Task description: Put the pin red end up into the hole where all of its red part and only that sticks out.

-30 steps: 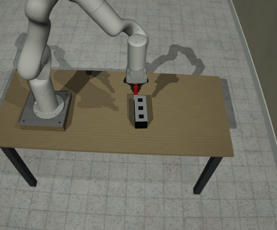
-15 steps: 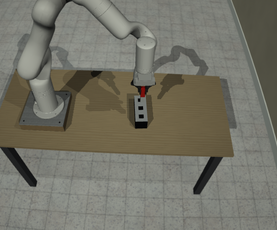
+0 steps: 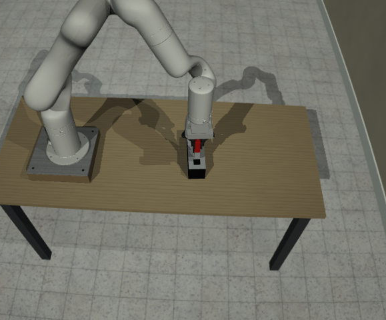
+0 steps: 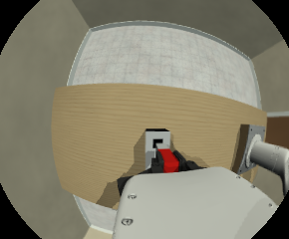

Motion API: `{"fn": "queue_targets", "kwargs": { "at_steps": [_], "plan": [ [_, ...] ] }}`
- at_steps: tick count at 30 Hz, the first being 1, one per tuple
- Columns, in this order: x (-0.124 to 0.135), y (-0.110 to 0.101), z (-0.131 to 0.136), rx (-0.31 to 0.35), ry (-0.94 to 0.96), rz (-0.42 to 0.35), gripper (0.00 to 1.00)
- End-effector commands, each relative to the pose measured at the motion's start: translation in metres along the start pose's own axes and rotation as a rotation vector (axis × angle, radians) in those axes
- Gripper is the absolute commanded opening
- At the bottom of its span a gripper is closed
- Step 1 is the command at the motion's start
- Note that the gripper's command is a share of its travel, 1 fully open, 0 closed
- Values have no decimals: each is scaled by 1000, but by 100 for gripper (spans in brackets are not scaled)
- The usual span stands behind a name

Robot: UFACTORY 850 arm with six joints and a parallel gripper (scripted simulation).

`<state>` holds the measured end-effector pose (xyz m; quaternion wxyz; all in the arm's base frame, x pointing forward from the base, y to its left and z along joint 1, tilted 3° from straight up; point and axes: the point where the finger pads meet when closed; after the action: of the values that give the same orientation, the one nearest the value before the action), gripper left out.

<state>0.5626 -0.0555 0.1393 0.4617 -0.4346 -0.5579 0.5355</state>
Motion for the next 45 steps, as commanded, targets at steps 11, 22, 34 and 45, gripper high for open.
{"fn": "queue_targets", "kwargs": {
  "at_steps": [11, 22, 34, 45],
  "plan": [
    [-1, 23, -3, -3, 0, -1, 0],
    [-1, 22, -3, -3, 0, -1, 0],
    [-1, 22, -3, -3, 0, -1, 0],
    [-1, 22, -3, -3, 0, -1, 0]
  ]
}}
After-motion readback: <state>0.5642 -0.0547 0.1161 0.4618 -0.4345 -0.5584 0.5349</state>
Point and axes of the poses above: the point where the finger pads meet when closed, its own y axis out along the fingers, its own z axis across the jaws, x = y × z, and after that the axes turned 6 degrees about -y, right-handed
